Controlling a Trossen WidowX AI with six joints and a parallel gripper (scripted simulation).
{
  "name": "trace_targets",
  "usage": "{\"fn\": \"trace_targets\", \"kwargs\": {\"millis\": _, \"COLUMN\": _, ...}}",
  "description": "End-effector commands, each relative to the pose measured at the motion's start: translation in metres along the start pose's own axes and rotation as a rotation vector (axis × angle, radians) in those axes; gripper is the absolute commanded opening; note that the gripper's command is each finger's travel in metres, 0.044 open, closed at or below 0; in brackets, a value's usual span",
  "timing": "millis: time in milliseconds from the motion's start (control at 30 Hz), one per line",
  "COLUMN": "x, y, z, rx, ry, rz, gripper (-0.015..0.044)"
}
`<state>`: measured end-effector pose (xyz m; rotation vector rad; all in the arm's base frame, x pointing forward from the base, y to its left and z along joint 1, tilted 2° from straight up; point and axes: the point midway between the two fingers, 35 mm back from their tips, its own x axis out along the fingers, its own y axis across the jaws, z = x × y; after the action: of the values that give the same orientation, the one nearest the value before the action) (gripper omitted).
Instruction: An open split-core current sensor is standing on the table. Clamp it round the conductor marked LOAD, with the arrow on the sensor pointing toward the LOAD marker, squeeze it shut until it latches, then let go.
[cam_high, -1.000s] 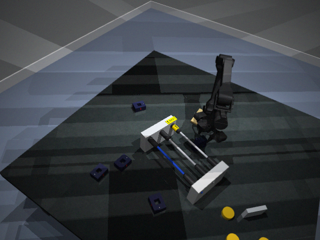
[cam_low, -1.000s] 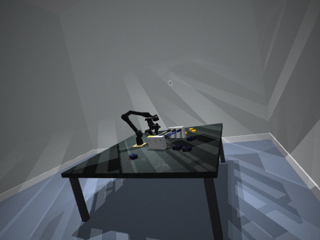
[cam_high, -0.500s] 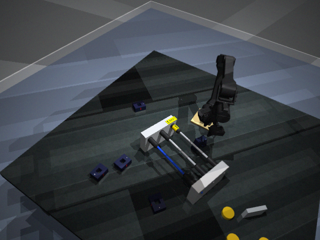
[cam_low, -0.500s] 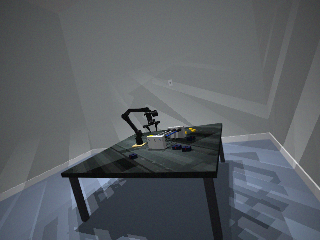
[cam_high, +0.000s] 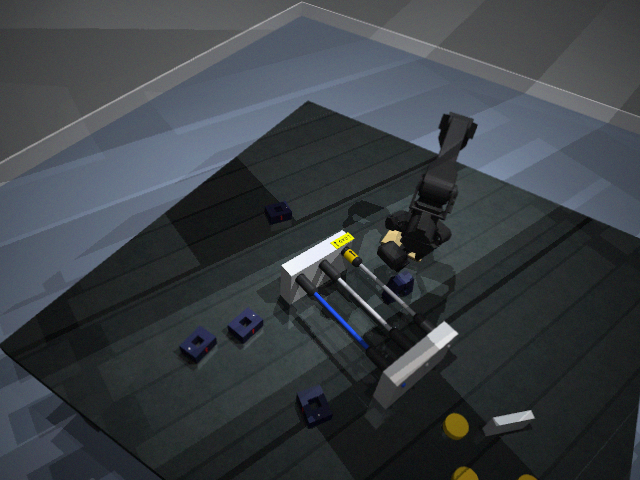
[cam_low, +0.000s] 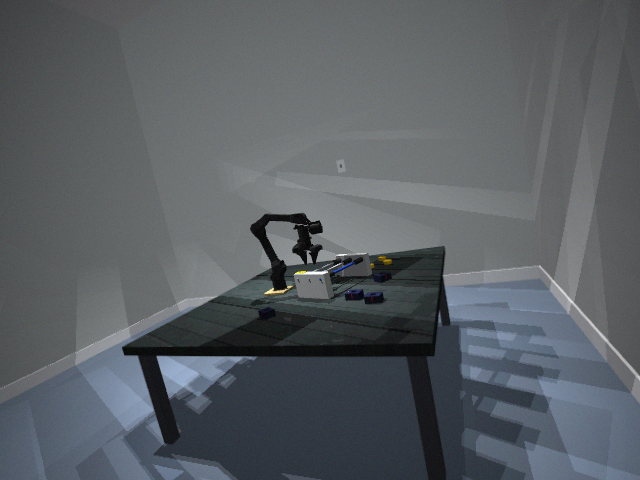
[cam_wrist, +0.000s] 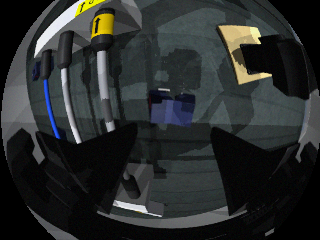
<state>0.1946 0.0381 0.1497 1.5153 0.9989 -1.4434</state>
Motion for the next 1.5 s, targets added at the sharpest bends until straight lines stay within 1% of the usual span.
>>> {"fn": "trace_targets", "kwargs": {"millis": 0, "x": 0.001, "y": 0.002, "z": -0.001, "rx": 0.062, "ry": 0.008, "rz": -0.011, "gripper": 0.032}}
{"fn": "trace_targets", "kwargs": {"millis": 1200, "x": 0.057, "y": 0.002, "z": -0.003, "rx": 0.062, "ry": 0.008, "rz": -0.01, "gripper": 0.032}}
{"fn": "trace_targets", "kwargs": {"millis": 1233, "x": 0.053, "y": 0.003, "z": -0.003, "rx": 0.058, "ry": 0.009, "rz": -0.003, "gripper": 0.0313}}
{"fn": "trace_targets", "kwargs": {"millis": 1467, "x": 0.053, "y": 0.003, "z": -0.003, "rx": 0.058, "ry": 0.009, "rz": -0.003, "gripper": 0.0267}}
